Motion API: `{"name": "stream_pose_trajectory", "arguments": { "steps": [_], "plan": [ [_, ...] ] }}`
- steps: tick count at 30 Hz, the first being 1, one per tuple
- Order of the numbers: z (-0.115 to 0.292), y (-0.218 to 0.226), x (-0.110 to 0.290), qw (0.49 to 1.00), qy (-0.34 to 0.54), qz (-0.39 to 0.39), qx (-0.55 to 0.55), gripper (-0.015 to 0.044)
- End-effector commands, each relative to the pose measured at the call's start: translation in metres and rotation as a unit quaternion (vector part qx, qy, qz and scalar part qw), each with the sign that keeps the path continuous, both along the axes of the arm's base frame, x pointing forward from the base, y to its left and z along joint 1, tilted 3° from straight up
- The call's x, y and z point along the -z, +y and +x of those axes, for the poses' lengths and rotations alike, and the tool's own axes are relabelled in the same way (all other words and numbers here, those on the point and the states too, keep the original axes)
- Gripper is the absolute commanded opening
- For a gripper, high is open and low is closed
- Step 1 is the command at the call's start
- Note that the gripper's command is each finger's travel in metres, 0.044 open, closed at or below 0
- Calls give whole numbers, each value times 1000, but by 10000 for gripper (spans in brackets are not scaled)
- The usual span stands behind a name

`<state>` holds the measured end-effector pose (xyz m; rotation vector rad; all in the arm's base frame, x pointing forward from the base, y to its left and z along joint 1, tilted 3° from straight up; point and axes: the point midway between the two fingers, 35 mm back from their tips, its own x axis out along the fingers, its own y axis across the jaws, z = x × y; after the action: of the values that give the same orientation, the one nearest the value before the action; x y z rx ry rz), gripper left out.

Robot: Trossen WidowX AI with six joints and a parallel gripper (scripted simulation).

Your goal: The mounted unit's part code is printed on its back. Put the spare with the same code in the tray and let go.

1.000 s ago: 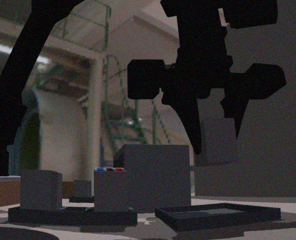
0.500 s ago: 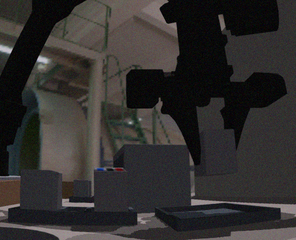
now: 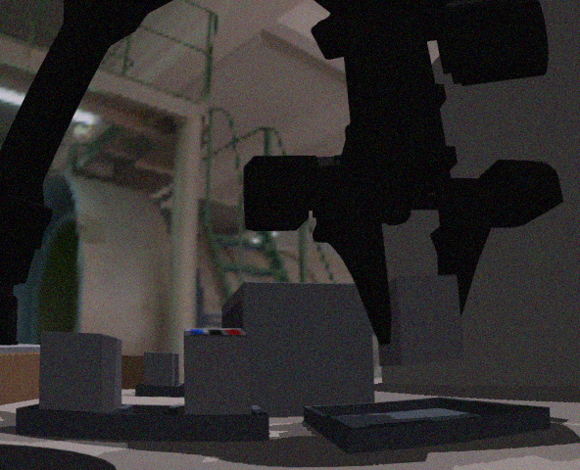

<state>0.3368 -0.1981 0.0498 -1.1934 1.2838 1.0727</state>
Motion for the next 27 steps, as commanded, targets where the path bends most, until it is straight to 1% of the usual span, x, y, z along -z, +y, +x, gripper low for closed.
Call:
{"name": "stream_pose_trajectory", "arguments": {
  "steps": [1, 27],
  "plan": [
    [-3, 1, 7, 1000, 6, 2, -2, 0],
    [-6, 2, 26, 1000, 6, 2, -2, 0]
  ]
}}
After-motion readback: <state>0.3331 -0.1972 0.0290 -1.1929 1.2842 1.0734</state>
